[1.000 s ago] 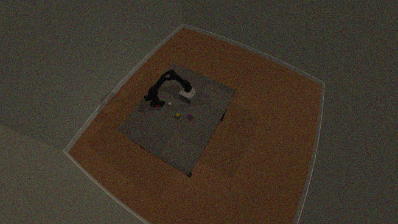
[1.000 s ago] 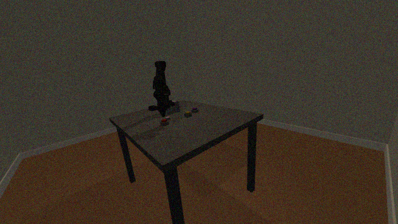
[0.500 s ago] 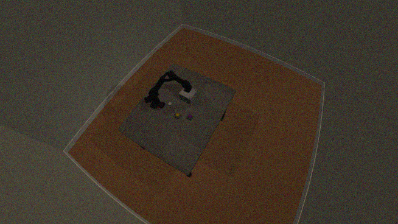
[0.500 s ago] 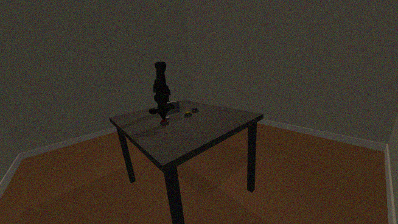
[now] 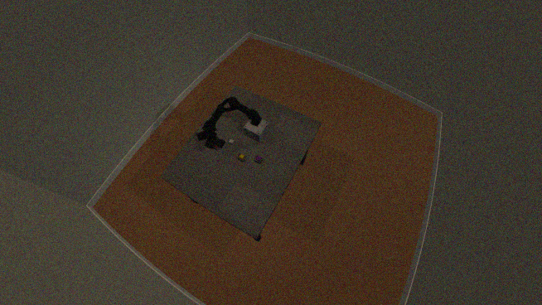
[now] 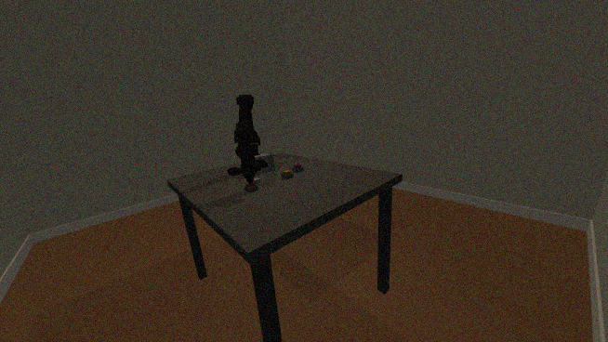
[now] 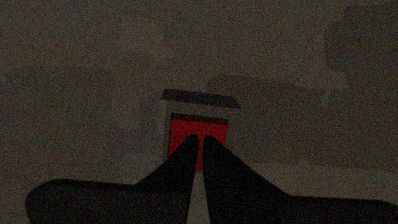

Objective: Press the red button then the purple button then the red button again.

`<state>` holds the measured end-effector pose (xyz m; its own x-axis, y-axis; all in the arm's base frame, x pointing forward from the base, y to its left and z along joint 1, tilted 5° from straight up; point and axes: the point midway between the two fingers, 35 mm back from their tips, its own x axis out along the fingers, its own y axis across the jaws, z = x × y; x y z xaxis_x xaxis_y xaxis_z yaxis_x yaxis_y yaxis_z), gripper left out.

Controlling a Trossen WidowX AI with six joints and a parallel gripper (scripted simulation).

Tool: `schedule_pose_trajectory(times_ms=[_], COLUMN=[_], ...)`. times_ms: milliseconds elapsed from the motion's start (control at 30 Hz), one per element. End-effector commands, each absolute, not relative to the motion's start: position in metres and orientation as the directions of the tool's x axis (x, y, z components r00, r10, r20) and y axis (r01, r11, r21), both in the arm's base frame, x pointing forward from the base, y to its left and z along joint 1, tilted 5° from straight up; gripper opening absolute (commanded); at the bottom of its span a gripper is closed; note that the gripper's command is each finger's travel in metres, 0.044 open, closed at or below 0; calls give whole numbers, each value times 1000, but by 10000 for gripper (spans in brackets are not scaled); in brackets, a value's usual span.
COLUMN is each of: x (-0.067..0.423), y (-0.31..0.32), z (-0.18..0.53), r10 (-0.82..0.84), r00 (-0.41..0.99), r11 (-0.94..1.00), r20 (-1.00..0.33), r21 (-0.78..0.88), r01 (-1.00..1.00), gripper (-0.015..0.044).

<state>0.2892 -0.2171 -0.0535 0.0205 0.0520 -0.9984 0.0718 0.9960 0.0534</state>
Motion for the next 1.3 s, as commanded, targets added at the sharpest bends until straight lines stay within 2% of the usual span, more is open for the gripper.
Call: schedule_pose_trajectory(times_ms=[0, 200, 333, 500, 633, 867, 1267], x=[286, 286, 287, 287, 286, 288, 324], y=[-216, -216, -218, -218, -221, -216, -71], z=[-56, -56, -24, -18, 37, 42, 57], r10=[53, 53, 53, 53, 53, 49, 26], r00=[10, 10, 11, 10, 10, 9, 17], r11=[995, 995, 996, 996, 996, 996, 999], r20=[-999, -999, -999, -999, -999, -999, -1000], r21=[54, 54, 54, 54, 53, 50, 27], r01=[78, 78, 77, 78, 78, 71, 20], gripper=[20, 20, 20, 20, 20, 20, 20])
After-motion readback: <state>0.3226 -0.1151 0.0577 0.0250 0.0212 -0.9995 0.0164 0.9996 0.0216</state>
